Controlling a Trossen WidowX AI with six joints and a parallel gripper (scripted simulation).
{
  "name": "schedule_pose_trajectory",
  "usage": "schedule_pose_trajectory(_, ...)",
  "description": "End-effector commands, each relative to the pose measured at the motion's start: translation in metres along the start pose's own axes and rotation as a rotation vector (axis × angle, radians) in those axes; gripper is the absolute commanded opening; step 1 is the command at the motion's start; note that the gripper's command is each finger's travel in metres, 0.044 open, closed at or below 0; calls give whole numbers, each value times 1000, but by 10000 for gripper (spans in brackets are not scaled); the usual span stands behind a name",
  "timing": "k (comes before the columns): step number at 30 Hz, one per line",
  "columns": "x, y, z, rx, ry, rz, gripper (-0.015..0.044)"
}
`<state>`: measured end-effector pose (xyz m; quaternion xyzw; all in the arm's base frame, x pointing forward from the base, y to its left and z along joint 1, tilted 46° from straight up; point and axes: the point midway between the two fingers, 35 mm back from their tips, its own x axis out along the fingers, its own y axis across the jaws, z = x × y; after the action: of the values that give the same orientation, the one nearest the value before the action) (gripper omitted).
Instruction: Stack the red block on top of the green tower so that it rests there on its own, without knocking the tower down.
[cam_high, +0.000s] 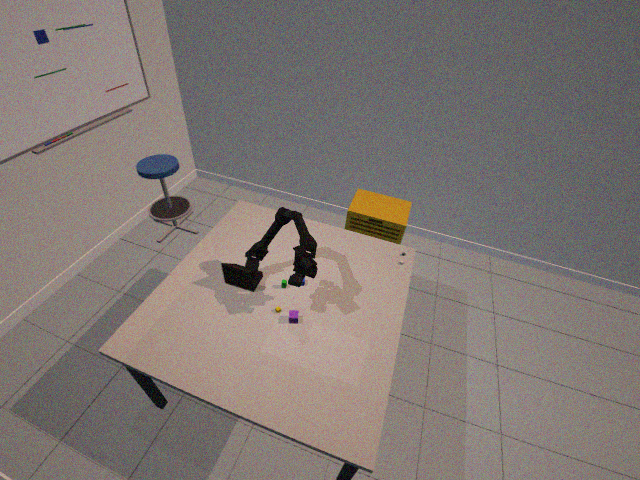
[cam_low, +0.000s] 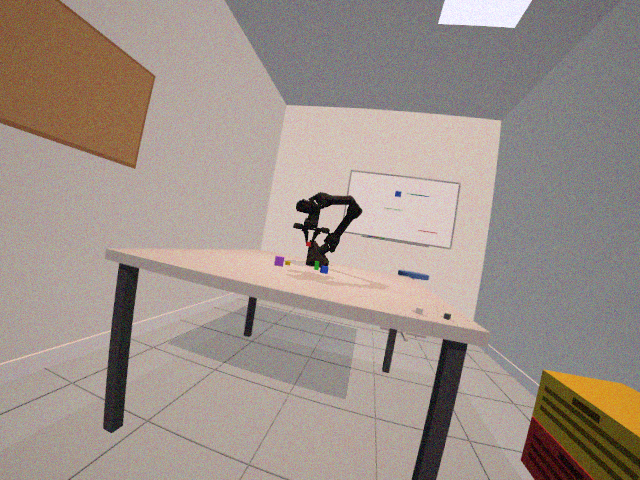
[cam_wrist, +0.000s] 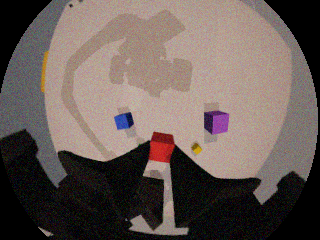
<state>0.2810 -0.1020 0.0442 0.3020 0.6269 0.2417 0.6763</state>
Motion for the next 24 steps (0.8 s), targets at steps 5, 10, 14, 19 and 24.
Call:
schedule_pose_trajectory(5,-1,12,-33,-1,7,1,0)
schedule_pose_trajectory(10,0,20,-53,-2,7,3,0)
schedule_pose_trajectory(14,1,26,-69,-2,6,5,0)
schedule_pose_trajectory(19,5,38,-88,-3,6,9,0)
schedule_pose_trajectory(24,9,47,-101,-3,6,11,0)
